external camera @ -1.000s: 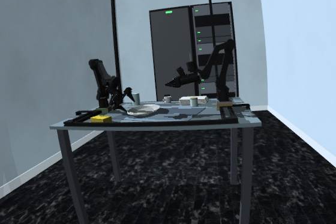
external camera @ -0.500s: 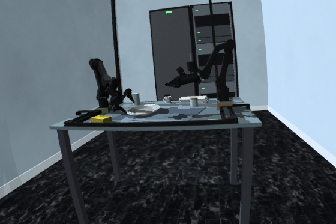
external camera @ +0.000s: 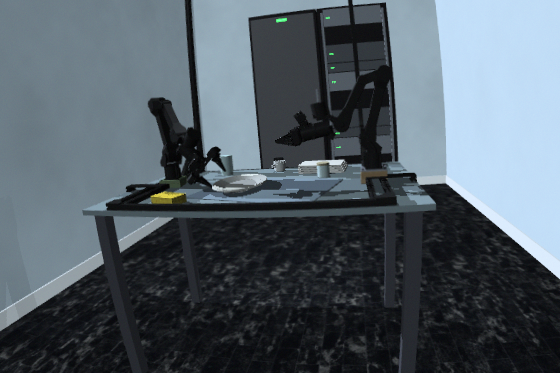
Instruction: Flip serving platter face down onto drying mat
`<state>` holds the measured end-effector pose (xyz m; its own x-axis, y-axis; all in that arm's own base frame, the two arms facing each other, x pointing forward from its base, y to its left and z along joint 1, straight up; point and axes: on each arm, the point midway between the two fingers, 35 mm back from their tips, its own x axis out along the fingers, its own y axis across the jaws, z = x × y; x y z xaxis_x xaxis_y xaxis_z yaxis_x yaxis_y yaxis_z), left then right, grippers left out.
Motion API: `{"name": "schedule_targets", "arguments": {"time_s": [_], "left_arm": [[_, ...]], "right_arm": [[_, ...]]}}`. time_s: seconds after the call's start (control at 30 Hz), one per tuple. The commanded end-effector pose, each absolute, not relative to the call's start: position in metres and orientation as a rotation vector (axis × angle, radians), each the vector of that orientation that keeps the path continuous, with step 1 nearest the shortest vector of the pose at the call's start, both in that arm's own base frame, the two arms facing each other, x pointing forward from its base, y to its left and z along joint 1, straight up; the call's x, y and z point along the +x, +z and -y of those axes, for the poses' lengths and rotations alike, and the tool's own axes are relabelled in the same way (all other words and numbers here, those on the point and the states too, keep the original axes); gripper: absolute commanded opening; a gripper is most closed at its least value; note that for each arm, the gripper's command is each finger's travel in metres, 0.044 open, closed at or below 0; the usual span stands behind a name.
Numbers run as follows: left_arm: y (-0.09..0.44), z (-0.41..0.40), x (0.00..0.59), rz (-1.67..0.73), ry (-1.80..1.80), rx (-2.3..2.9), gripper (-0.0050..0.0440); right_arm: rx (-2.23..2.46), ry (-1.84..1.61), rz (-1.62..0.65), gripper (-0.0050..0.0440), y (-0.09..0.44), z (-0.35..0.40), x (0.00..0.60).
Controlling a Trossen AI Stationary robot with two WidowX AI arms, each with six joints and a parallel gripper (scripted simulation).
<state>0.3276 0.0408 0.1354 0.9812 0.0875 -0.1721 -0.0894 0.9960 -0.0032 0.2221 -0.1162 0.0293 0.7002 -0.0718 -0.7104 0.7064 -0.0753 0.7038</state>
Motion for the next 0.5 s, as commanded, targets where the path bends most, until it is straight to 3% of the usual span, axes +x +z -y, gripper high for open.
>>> {"name": "schedule_targets", "arguments": {"time_s": [0.0,0.47], "left_arm": [[0.135,-0.040,0.327,-0.174,0.086,-0.008,0.0440],[0.135,-0.040,0.327,-0.174,0.086,-0.008,0.0440]], "right_arm": [[1.522,-0.698,-0.539,0.0440,0.031,0.119,0.230],[1.521,-0.698,-0.539,0.0440,0.030,0.122,0.249]]}}
